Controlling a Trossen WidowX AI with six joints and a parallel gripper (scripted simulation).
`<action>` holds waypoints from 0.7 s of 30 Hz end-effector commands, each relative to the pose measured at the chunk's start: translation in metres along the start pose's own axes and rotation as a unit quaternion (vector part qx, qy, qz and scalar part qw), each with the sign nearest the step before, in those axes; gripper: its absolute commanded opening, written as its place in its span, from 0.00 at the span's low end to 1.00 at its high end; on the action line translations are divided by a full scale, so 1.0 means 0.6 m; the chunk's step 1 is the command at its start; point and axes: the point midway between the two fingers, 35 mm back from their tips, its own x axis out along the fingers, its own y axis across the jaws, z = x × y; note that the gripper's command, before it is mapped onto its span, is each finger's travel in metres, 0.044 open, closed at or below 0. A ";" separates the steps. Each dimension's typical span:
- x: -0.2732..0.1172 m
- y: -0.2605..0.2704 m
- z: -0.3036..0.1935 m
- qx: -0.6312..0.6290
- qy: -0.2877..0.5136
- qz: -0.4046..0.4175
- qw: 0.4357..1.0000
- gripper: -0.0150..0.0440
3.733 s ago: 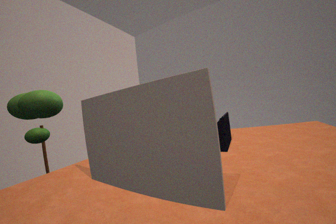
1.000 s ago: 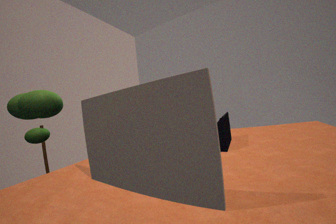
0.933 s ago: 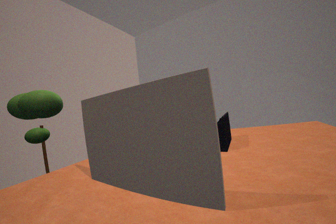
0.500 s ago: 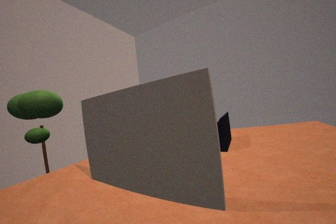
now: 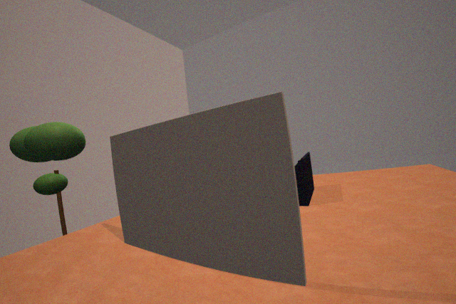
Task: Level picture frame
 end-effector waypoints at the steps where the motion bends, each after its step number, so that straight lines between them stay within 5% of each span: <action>1: 0.000 0.000 0.000 -0.013 -0.001 -0.001 1.000 0.25; 21: 0.000 0.000 0.000 -0.064 -0.002 -0.001 0.998 0.25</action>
